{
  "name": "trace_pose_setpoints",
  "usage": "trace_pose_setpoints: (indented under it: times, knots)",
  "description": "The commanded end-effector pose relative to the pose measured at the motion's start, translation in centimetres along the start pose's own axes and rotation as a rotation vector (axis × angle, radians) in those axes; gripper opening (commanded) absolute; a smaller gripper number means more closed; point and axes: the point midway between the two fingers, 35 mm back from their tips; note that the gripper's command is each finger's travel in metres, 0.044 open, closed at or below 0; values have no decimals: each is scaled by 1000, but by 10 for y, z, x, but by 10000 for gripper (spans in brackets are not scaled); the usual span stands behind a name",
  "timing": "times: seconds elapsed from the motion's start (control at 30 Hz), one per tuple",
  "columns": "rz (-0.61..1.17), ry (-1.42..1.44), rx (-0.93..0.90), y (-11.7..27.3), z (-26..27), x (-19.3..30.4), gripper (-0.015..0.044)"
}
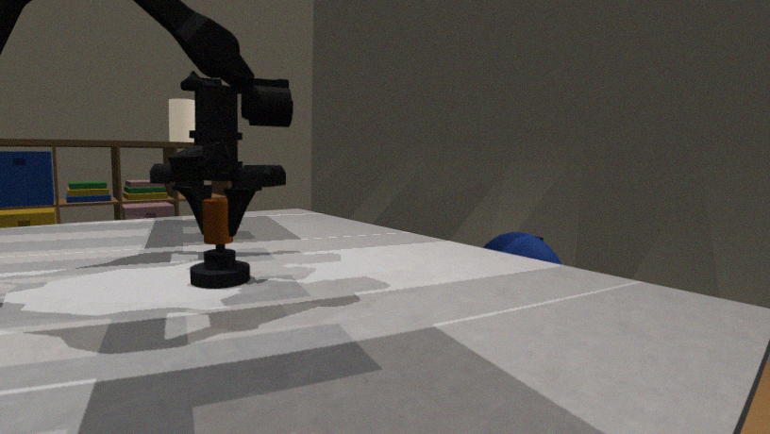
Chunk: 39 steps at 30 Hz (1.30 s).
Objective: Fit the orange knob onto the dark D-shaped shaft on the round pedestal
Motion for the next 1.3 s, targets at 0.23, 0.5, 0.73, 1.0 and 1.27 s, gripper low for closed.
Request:
trace_pose_setpoints:
  times: [0.23, 0.5, 0.73, 1.0, 1.27]
  knots:
    - [0, 37, -1, -5, 1, 0, 0]
    - [0, -17, -1, -13, 1, 1, 0]
    - [-2, -24, -1, -13, 1, 1, 0]
    - [-2, -24, -1, -13, 1, 1, 105]
    - [-2, -24, -1, -13, 1, 1, 315]
Point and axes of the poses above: the point midway between the two fingers, 35 mm back from their tips, its own y axis back along the fingers, its own z axis across the jaws, x = y × z, and after that the axes turned 8 degrees about y, right-handed
